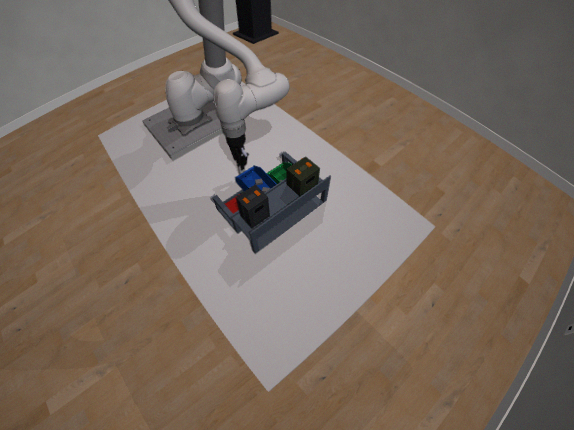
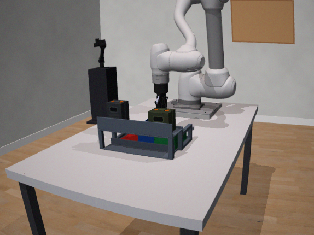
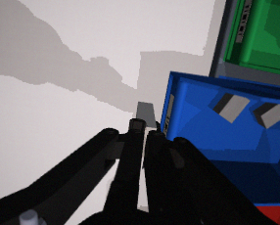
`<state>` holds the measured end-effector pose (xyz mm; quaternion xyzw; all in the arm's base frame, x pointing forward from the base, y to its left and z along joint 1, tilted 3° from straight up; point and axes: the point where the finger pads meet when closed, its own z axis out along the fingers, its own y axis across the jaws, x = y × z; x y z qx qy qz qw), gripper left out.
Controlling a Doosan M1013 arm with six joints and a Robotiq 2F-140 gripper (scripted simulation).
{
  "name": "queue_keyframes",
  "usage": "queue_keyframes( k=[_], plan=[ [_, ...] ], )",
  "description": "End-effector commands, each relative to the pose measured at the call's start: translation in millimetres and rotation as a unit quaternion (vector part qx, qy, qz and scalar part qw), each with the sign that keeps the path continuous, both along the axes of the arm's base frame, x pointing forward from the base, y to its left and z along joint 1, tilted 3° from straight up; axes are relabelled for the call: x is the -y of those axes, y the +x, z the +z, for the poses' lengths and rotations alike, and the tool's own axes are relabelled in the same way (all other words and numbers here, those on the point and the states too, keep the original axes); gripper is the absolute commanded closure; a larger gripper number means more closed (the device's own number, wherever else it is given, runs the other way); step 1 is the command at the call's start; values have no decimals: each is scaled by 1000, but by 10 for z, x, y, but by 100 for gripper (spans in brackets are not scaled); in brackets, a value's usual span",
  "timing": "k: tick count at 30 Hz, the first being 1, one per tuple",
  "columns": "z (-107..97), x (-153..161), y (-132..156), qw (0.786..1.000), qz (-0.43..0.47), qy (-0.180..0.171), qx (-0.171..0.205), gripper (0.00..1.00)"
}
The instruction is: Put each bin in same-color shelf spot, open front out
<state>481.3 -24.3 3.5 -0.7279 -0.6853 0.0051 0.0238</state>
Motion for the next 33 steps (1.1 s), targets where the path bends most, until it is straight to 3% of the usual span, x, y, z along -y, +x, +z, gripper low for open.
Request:
queue_keyframes(
  k=[1,33],
  plan=[
    [0,0,8,1000,0,0,0,90],
    [-3,4,83,1000,0,0,0,90]
  ],
)
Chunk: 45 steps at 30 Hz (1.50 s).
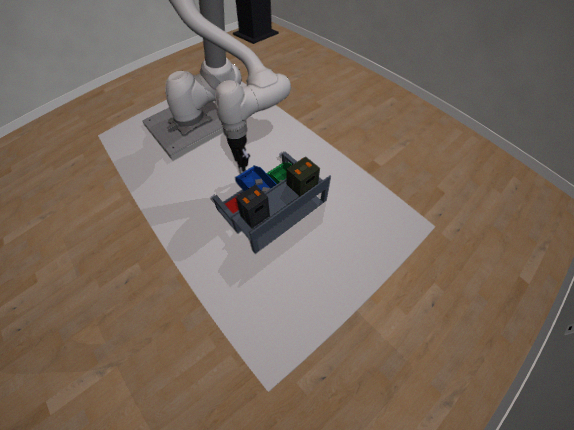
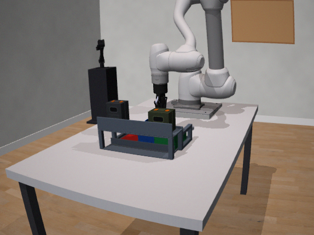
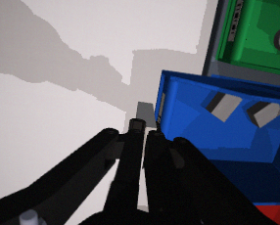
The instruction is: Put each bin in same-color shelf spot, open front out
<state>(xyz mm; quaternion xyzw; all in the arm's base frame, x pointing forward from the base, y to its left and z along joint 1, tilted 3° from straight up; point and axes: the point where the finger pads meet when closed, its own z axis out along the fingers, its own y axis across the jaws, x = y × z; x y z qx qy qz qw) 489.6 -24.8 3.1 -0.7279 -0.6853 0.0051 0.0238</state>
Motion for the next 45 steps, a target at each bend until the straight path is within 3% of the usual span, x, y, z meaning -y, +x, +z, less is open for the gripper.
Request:
queue_keyframes(
  k=[1,45],
  plan=[
    [1,0,0,1000,0,0,0,90],
    [-3,5,87,1000,0,0,0,90]
  ],
)
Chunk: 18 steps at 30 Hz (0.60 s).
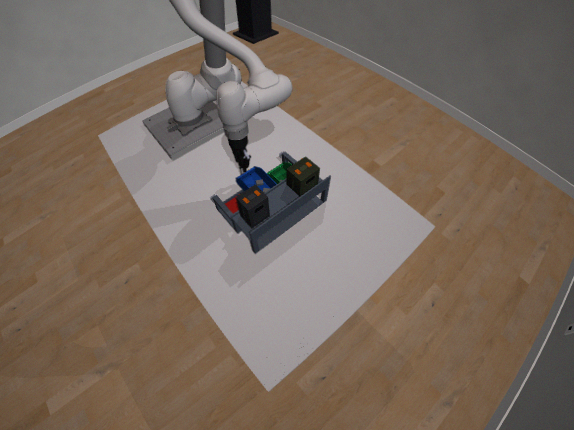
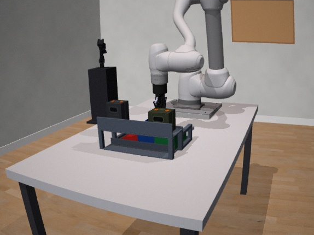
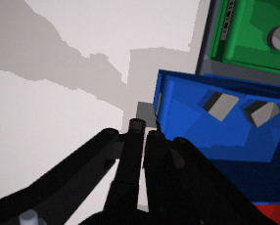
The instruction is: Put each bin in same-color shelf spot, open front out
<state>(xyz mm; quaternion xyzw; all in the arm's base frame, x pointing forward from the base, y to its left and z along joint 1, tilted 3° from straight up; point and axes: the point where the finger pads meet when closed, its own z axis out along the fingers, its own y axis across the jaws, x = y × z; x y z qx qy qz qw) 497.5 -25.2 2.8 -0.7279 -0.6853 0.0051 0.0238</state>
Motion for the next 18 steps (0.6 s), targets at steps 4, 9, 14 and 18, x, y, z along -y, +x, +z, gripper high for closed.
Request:
queue_keyframes(
  k=[4,9,14,18],
  plan=[
    [0,1,28,1000,0,0,0,90],
    [-1,2,45,1000,0,0,0,90],
    [-2,4,74,1000,0,0,0,90],
    [-3,6,100,1000,0,0,0,90]
  ],
)
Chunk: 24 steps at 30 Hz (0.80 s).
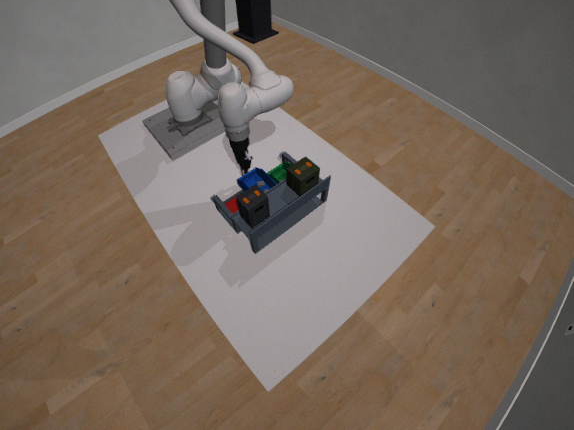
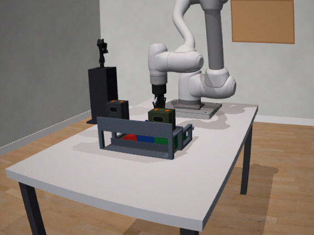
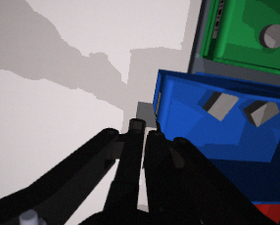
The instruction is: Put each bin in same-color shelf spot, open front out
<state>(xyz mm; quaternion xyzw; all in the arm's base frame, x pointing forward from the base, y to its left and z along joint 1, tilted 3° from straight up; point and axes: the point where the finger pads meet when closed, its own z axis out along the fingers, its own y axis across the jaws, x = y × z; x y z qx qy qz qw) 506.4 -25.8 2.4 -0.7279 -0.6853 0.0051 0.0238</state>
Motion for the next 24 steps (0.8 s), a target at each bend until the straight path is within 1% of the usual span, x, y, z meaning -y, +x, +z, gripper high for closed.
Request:
queue_keyframes(
  k=[1,24],
  plan=[
    [0,1,17,1000,0,0,0,90],
    [-5,9,154,1000,0,0,0,90]
  ],
)
